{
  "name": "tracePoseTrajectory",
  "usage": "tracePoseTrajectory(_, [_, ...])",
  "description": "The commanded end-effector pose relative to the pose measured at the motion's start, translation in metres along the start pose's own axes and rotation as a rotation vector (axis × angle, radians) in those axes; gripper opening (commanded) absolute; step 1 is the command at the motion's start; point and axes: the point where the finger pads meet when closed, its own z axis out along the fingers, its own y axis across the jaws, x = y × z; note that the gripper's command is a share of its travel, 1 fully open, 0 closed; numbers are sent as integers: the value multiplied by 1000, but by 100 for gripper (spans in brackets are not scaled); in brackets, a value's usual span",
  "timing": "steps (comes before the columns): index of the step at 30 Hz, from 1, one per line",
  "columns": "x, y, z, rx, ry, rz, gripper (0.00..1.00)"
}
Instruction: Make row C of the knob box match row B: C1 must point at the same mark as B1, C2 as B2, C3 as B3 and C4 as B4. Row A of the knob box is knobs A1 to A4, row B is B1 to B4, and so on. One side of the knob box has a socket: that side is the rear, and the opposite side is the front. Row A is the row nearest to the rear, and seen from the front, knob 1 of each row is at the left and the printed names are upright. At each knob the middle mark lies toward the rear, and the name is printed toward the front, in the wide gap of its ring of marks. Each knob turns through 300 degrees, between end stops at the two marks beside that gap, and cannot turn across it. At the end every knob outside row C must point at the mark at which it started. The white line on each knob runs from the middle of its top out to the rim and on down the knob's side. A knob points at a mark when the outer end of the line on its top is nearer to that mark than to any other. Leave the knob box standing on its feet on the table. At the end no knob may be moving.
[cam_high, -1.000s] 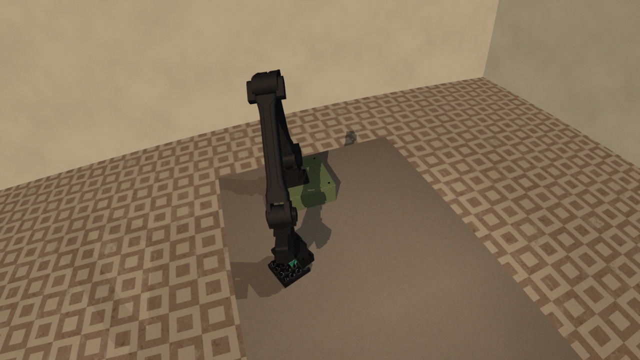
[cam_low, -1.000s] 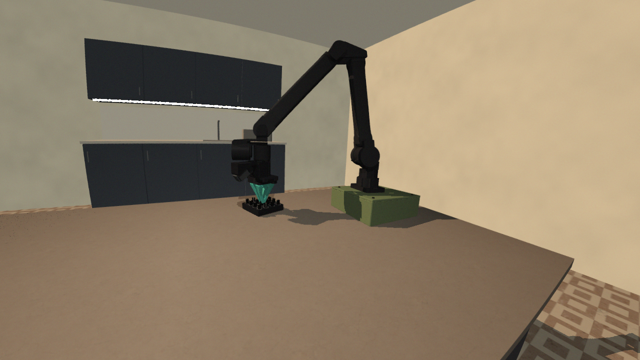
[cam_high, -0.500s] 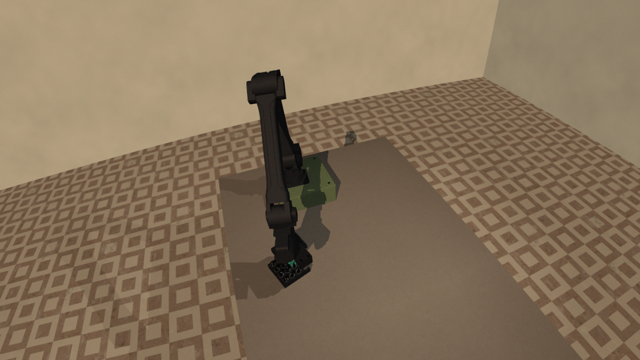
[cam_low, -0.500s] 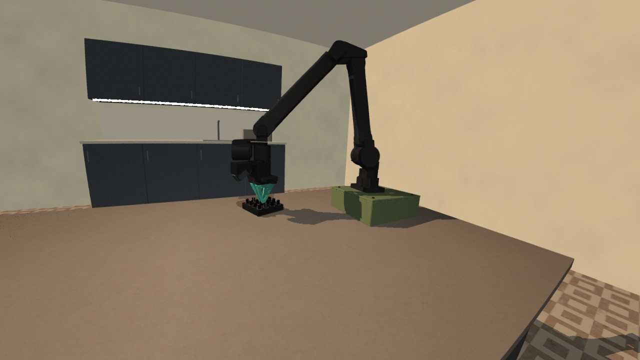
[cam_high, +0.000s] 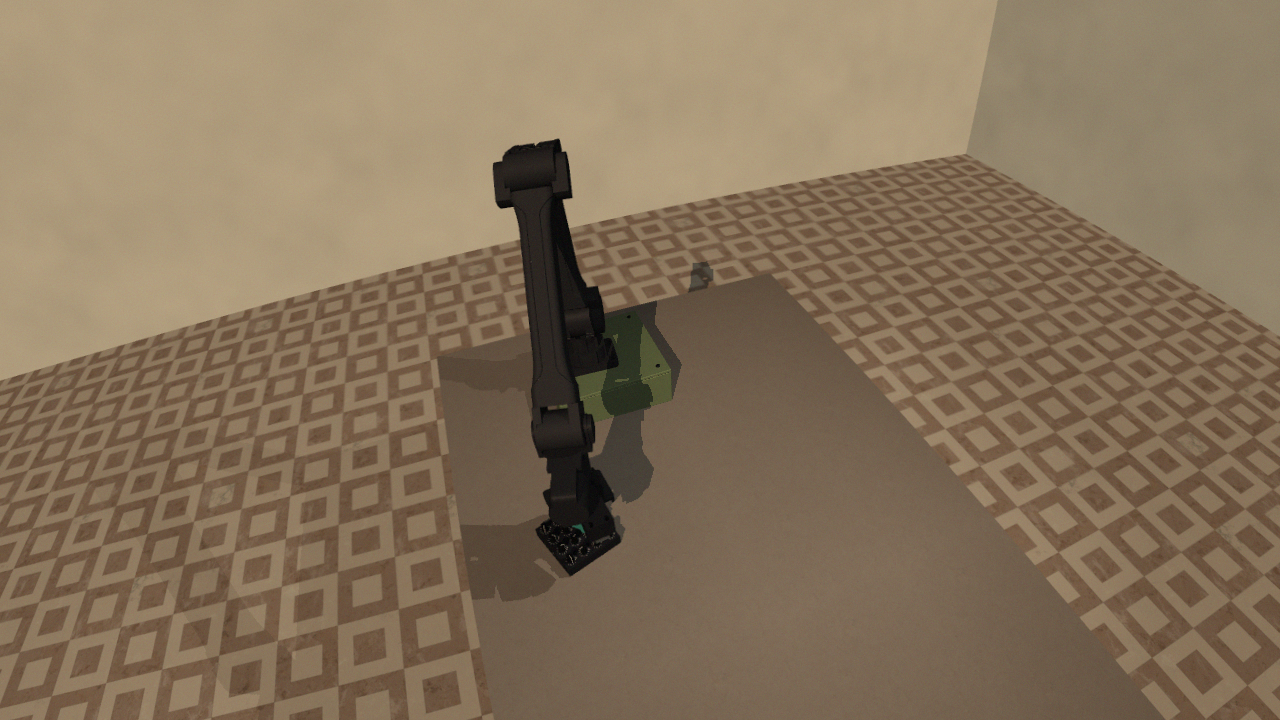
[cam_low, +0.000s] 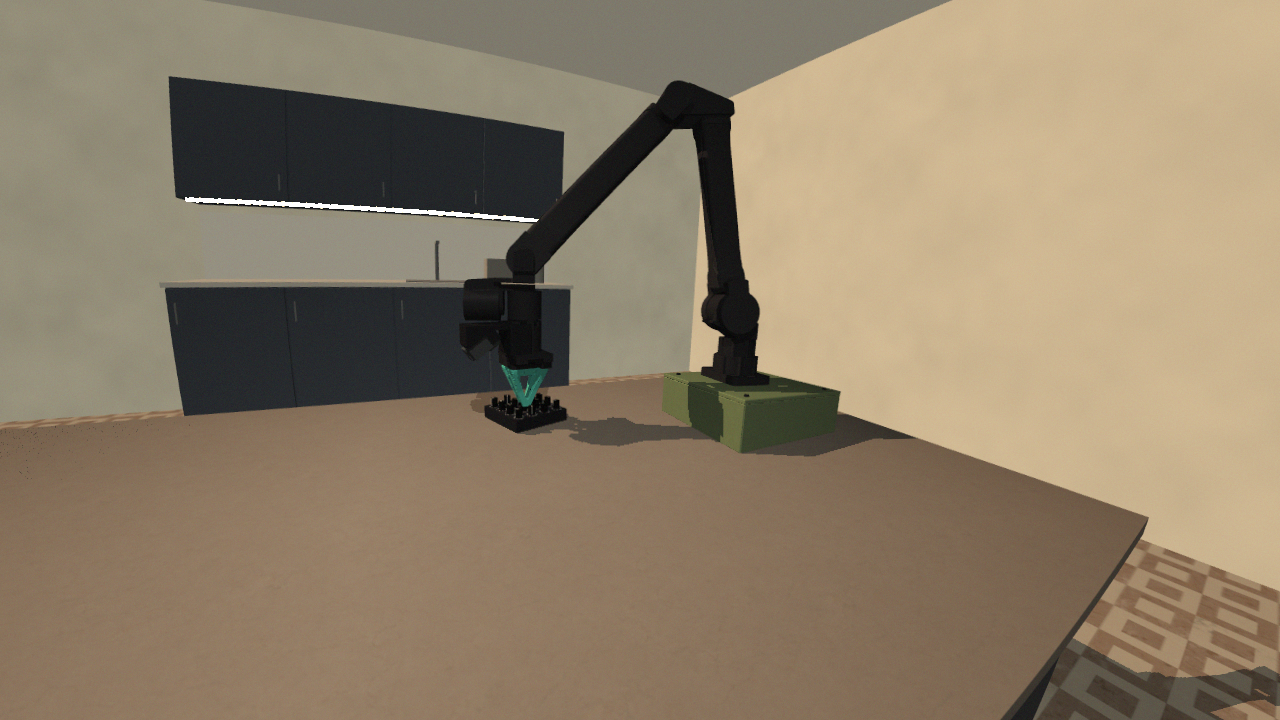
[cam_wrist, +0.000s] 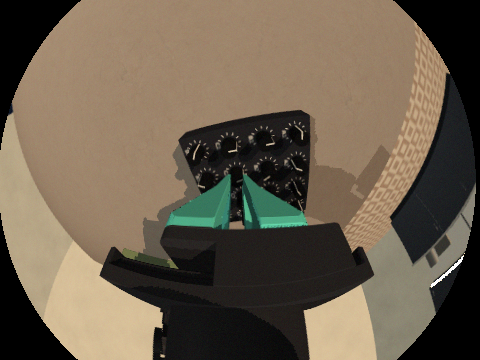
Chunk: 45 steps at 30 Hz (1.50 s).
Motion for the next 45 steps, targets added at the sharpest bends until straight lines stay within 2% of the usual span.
tracePoseTrajectory(1, [-8,-11,-3,17,-28,129,8])
tracePoseTrajectory(25, [-9,-12,-3,10,-35,641,8])
tracePoseTrajectory(27, [-9,-12,-3,10,-35,641,8])
tracePoseTrajectory(42, [-9,-12,-3,6,-37,994,8])
tracePoseTrajectory(45, [-9,-12,-3,7,-37,1017,8])
